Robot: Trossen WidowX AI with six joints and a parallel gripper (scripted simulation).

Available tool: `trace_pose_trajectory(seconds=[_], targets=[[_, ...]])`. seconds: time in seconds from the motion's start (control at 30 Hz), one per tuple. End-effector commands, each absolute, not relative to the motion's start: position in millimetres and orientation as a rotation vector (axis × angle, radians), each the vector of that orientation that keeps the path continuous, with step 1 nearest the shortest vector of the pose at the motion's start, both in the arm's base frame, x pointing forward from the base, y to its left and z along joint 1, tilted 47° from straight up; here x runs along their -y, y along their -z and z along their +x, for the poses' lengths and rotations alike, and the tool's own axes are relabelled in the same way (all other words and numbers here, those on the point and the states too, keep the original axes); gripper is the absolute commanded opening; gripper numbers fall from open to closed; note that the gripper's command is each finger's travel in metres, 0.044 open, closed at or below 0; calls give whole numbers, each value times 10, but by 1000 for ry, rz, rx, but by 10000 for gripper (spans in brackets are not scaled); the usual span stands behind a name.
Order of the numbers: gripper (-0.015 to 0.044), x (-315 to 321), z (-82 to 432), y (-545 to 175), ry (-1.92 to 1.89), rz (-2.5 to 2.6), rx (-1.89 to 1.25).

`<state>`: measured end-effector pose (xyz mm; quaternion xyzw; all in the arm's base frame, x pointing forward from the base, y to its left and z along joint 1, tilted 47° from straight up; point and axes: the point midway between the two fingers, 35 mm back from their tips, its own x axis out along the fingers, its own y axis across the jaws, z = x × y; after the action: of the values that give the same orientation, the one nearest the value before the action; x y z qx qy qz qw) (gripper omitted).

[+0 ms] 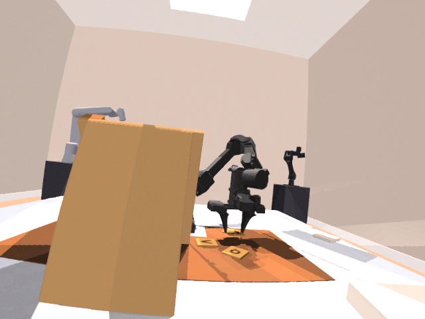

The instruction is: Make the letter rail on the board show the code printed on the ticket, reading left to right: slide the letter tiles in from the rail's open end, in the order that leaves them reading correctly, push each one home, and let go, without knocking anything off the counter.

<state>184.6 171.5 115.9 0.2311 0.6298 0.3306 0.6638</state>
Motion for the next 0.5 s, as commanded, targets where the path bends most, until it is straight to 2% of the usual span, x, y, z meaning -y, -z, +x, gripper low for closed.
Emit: trace_pose_trajectory(seconds=[0.0,0.37,0.47], targets=[[0,-1697,1846,-1183,-754,519,-1419],[0,-1657,1855,-1194,-744,523,-1419],[0,-1598,1996,-1192,-704,546,-1358]])
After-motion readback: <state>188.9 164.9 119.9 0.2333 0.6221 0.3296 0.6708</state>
